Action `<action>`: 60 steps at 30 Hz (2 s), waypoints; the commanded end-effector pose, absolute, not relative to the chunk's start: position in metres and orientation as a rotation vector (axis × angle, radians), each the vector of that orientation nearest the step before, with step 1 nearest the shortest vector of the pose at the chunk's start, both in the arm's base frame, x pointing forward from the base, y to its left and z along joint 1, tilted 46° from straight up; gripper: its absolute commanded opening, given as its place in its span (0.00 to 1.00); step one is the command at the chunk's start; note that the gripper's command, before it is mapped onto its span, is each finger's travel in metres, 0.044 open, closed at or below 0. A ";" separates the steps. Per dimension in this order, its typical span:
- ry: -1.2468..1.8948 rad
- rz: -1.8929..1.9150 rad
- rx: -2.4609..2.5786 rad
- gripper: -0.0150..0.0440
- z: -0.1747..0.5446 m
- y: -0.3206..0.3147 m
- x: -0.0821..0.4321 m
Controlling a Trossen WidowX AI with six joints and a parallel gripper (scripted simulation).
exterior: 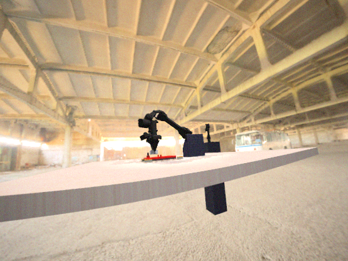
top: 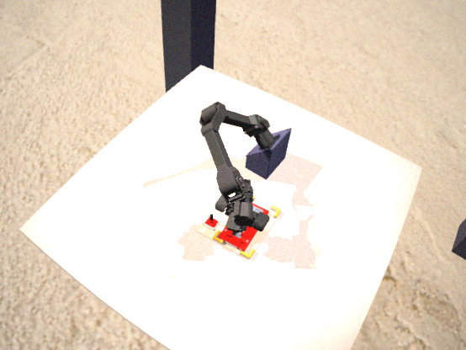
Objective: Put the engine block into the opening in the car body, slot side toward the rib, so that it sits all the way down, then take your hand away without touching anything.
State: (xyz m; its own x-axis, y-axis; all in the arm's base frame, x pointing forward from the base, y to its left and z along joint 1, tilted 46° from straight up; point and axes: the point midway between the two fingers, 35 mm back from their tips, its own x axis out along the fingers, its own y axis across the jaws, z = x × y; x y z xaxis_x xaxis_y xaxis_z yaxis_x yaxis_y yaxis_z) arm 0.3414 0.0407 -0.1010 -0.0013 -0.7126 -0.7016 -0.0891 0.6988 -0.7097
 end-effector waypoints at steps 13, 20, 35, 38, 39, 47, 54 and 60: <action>1.503 -0.573 -0.677 0.52 -0.101 0.041 0.343; 1.503 -0.573 -0.677 0.52 -0.101 0.041 0.343; 1.509 -0.561 -0.690 0.52 -0.102 0.039 0.344; 1.505 -0.569 -0.681 0.52 -0.103 0.038 0.343; 1.504 -0.571 -0.680 0.52 -0.103 0.038 0.343; 1.508 -0.564 -0.687 0.52 -0.104 0.037 0.343; 1.513 -0.555 -0.698 0.52 -0.105 0.036 0.343; 1.512 -0.556 -0.696 0.52 -0.106 0.035 0.343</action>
